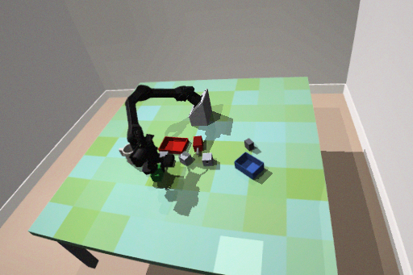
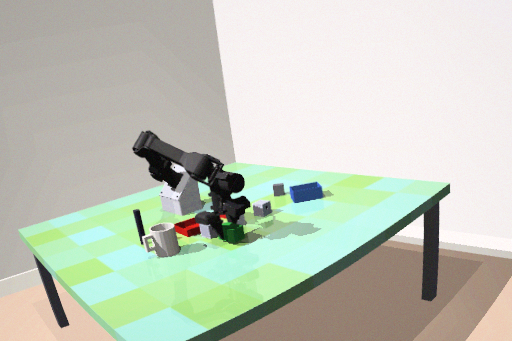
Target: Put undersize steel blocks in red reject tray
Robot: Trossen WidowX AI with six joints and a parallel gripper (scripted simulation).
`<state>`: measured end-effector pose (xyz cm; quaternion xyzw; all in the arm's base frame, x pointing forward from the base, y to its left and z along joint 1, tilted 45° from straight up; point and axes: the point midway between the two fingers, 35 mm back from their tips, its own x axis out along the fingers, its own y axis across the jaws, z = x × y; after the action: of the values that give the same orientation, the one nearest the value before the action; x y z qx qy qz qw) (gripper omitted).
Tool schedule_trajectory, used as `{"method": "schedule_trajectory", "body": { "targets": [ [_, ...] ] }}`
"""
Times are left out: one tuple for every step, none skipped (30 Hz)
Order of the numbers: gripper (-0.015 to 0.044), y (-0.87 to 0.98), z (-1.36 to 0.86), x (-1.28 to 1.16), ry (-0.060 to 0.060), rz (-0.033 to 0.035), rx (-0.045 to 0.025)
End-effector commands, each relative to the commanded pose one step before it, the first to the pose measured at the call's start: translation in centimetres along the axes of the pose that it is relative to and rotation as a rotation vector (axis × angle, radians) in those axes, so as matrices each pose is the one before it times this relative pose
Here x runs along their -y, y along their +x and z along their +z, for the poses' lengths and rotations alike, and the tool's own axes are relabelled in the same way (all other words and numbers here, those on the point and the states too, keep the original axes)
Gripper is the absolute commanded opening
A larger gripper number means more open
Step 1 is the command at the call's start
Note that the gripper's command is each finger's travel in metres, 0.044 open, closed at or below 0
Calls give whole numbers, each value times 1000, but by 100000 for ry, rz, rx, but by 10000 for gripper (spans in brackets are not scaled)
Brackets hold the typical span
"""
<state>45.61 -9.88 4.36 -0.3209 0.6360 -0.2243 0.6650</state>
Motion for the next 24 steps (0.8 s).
{"method": "schedule_trajectory", "body": {
  "targets": [
    [0, -438, 344, -173, 57, 326, 1102],
    [0, 0, 0, 0, 0, 0, 0],
    [0, 14, -5, -23, -4, 0, -3],
    [0, 24, -10, -37, -3, 1, -3],
    [0, 29, -13, -45, -2, 1, -2],
    [0, 39, -19, -58, -3, 1, -2],
    [0, 51, -26, -75, -3, 1, -3],
    [0, 51, -27, -74, -2, 1, -2],
    [0, 55, -30, -78, -1, 1, 0],
    [0, 60, -33, -85, -1, 1, -1],
    [0, 64, -36, -91, -1, 1, -1],
    [0, 52, -30, -75, -1, 1, 0],
    [0, 32, -18, -46, 0, 1, 0],
    [0, 11, -6, -15, 0, 0, 0],
    [0, 0, 0, 0, 0, 0, 0],
    [0, 0, 0, 0, 0, 0, 0],
    [0, 0, 0, 0, 0, 0, 0],
    [0, 0, 0, 0, 0, 0, 0],
    [0, -19, 6, 32, 37, -1, 36],
    [0, -18, 6, 30, 8, -1, 8],
    [0, -27, 9, 46, -2, -1, -2],
    [0, -36, 11, 63, -12, -1, -11],
    [0, -41, 11, 72, -15, -1, -14],
    [0, -38, 10, 69, -9, -1, -8]
  ]
}}
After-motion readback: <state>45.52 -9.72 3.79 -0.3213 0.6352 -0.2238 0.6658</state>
